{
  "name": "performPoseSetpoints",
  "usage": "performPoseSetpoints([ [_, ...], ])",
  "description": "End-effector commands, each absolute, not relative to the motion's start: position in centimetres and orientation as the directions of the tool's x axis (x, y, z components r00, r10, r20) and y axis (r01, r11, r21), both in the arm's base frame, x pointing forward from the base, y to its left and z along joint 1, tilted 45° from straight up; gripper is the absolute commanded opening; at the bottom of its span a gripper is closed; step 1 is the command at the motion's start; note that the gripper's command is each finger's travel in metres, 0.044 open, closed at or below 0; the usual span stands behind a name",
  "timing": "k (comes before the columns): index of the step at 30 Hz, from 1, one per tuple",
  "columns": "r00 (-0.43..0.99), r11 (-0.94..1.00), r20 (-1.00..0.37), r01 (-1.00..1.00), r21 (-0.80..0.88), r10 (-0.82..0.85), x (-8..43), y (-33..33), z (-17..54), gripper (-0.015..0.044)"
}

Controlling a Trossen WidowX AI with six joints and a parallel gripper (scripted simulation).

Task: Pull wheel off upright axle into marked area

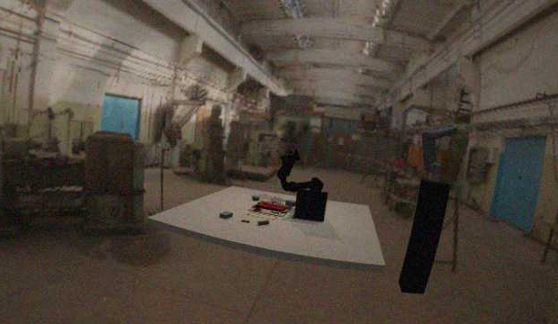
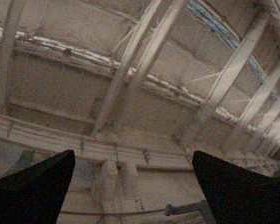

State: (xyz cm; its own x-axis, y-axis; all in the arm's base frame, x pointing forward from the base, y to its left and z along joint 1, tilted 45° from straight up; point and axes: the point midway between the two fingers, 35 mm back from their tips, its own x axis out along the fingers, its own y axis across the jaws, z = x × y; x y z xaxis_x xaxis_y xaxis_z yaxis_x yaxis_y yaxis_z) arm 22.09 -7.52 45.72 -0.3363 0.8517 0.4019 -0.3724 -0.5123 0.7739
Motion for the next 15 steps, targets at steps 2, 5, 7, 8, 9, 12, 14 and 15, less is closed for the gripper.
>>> performPoseSetpoints([
  [2, -0.334, -0.505, 0.394, -0.379, 0.776, 0.856, 21.7, -7.5, 46.0, 0.0347],
  [5, -0.318, -0.463, 0.353, -0.412, 0.784, 0.880, 19.5, -7.2, 47.2, 0.0300],
  [7, -0.297, -0.414, 0.306, -0.446, 0.793, 0.905, 17.1, -6.5, 48.3, 0.0300],
  [8, -0.286, -0.391, 0.284, -0.460, 0.797, 0.915, 16.0, -6.2, 48.8, 0.0300],
  [9, -0.276, -0.371, 0.266, -0.471, 0.800, 0.924, 15.2, -5.8, 49.2, 0.0300],
  [12, -0.229, -0.300, 0.209, -0.502, 0.811, 0.951, 13.0, -4.6, 50.1, 0.0300],
  [14, -0.176, -0.227, 0.156, -0.526, 0.820, 0.972, 11.2, -3.2, 50.7, 0.0300],
  [15, -0.149, -0.190, 0.129, -0.536, 0.823, 0.980, 10.4, -2.4, 51.0, 0.0300],
])
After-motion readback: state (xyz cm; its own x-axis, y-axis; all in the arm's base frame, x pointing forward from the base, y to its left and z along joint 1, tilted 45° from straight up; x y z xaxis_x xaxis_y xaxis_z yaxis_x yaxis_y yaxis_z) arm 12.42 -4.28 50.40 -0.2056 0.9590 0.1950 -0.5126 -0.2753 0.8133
